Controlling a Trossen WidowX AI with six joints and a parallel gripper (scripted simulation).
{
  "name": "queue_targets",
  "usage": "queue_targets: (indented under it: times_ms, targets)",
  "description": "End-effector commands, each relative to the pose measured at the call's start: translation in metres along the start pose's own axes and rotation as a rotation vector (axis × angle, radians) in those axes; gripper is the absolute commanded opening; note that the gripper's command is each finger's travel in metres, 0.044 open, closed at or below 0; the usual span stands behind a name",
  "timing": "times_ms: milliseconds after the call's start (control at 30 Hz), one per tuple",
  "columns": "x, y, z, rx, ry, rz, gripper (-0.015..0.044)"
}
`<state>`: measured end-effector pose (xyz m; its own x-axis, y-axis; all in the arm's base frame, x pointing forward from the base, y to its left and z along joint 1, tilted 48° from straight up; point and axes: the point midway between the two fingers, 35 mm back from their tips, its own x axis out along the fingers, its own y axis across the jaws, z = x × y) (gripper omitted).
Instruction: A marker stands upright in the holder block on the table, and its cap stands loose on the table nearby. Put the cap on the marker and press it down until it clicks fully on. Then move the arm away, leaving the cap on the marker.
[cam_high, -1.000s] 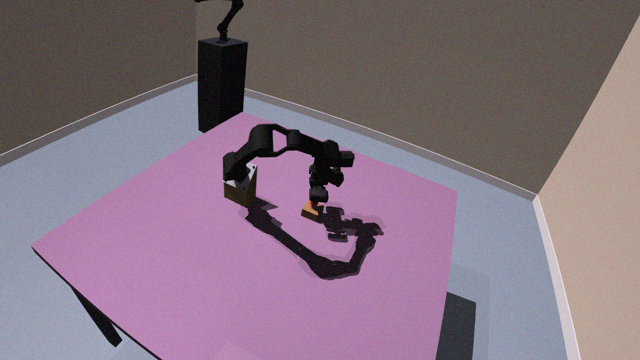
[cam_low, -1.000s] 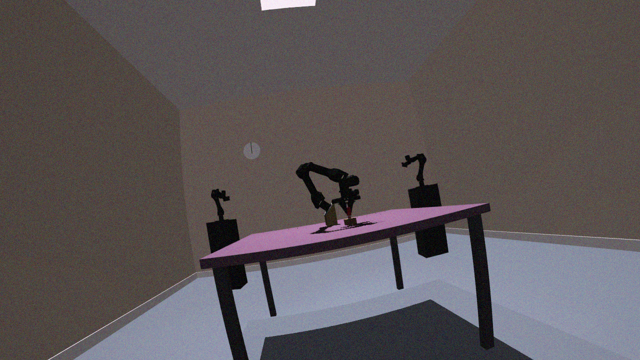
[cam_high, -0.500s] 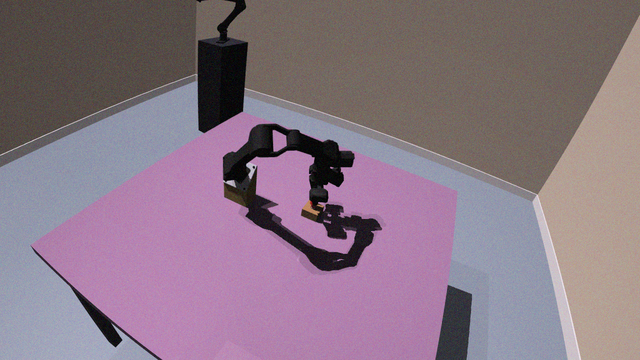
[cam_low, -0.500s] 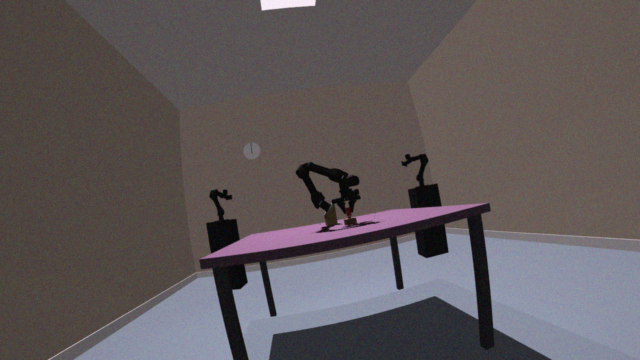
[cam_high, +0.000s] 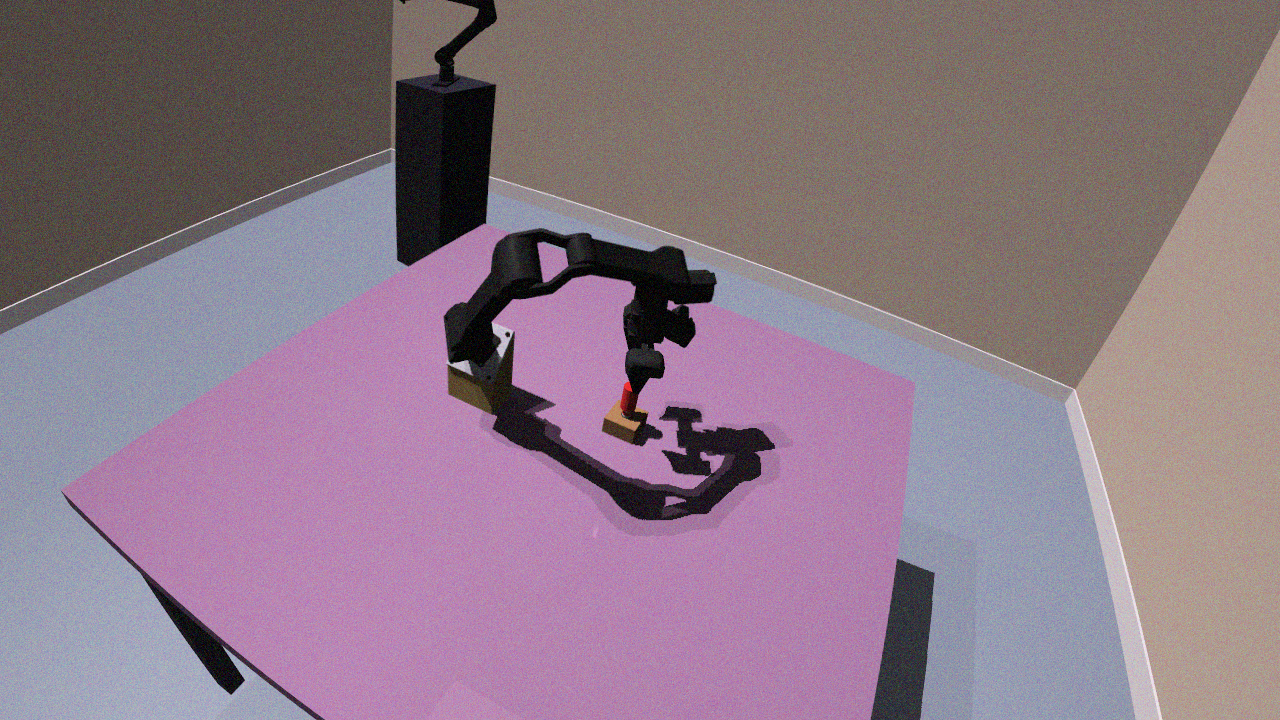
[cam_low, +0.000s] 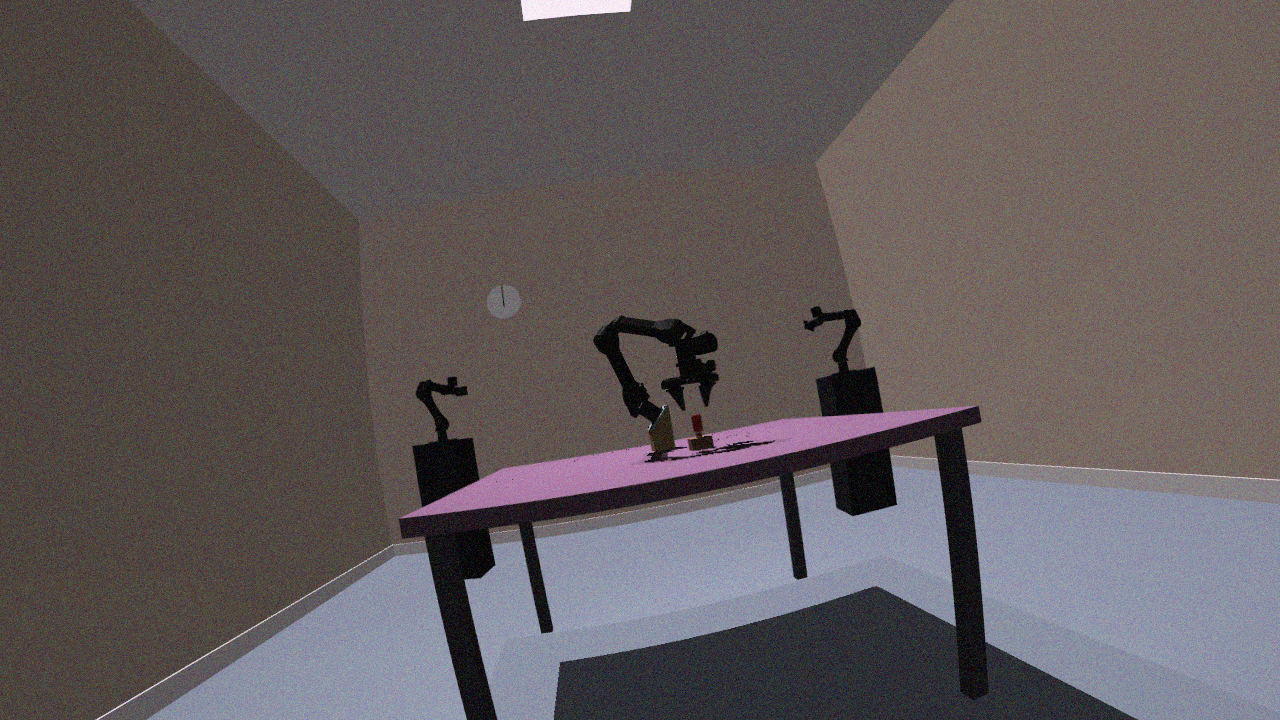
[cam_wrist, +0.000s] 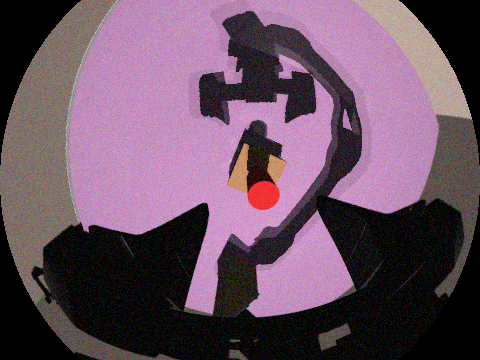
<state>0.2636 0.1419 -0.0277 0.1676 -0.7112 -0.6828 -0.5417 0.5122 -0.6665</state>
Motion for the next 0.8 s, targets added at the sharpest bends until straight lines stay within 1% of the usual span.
queue_targets:
  times_ms: [0,67,133,233,300,633,767]
  targets:
    - [-0.0198,-0.0022,-0.0019,0.01,0.0,0.005,0.044]
    - [-0.0198,-0.0022,-0.0019,0.01,0.0,0.005,0.044]
    - [-0.0186,-0.0022,-0.0018,0.068,0.0,0.004,0.0387]
    - [-0.0132,-0.0022,-0.0016,0.328,-0.001,0.002,0.0309]
    - [-0.0108,-0.0022,-0.0015,0.443,-0.001,0.001,0.0256]
    - [-0.0105,-0.0022,-0.0015,0.458,-0.001,0.001,0.0]
    - [-0.0105,-0.0022,-0.0015,0.458,-0.001,0.001,0.0]
